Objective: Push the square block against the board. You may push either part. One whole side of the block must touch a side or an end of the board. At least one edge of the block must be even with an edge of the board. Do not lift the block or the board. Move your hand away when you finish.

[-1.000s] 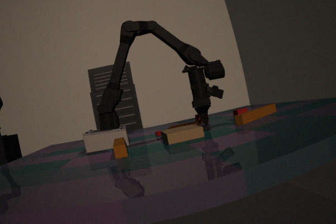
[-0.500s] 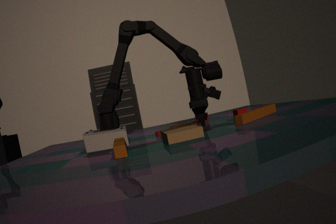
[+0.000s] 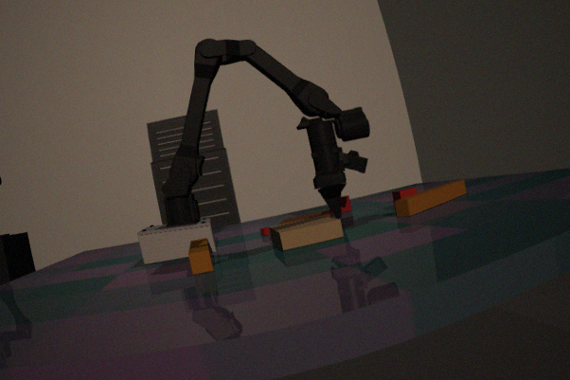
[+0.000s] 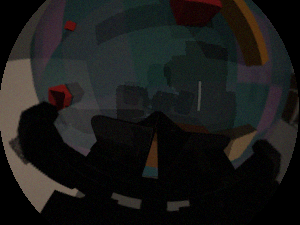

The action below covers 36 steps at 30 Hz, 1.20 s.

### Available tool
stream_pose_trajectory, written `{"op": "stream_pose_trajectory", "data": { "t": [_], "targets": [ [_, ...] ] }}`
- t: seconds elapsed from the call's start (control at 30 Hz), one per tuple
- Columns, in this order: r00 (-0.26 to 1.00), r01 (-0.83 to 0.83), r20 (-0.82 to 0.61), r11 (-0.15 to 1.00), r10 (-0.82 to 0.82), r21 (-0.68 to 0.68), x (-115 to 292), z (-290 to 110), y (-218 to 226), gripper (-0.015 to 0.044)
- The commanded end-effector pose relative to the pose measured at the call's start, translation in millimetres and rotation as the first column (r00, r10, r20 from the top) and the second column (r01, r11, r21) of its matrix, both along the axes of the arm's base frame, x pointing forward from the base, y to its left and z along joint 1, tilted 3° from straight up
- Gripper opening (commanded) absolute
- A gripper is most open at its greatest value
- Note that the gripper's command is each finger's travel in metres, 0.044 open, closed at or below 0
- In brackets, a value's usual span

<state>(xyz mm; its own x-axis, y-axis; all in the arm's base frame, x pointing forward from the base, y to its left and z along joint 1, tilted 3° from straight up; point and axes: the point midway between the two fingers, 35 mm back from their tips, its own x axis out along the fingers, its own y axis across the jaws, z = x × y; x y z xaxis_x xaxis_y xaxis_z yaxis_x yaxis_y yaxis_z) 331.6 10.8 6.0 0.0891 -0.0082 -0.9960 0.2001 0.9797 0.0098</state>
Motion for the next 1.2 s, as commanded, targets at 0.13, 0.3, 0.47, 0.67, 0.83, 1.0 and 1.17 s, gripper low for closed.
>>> {"op": "stream_pose_trajectory", "data": {
  "t": [0.13,0.3,0.47,0.67,0.83,1.0,1.17],
  "targets": [
    [1.000,0.005,-0.008,1.000,-0.005,-0.001,-8.4,-2.0,1.0,0.0000],
    [1.000,0.005,-0.009,1.000,-0.005,-0.001,-11.7,-2.2,1.8,0.0000],
    [1.000,0.005,-0.009,1.000,-0.005,-0.001,-15.1,-2.5,2.5,0.0000],
    [1.000,0.005,-0.009,1.000,-0.005,-0.001,-19.1,-2.8,3.4,0.0000],
    [1.000,0.005,-0.010,1.000,-0.005,-0.001,-22.5,-3.0,4.1,0.0000],
    [1.000,0.005,-0.010,1.000,-0.005,-0.001,-25.9,-3.3,4.7,0.0000],
    [1.000,0.005,-0.010,1.000,-0.005,-0.001,-29.3,-3.5,5.4,0.0000]
  ]
}}
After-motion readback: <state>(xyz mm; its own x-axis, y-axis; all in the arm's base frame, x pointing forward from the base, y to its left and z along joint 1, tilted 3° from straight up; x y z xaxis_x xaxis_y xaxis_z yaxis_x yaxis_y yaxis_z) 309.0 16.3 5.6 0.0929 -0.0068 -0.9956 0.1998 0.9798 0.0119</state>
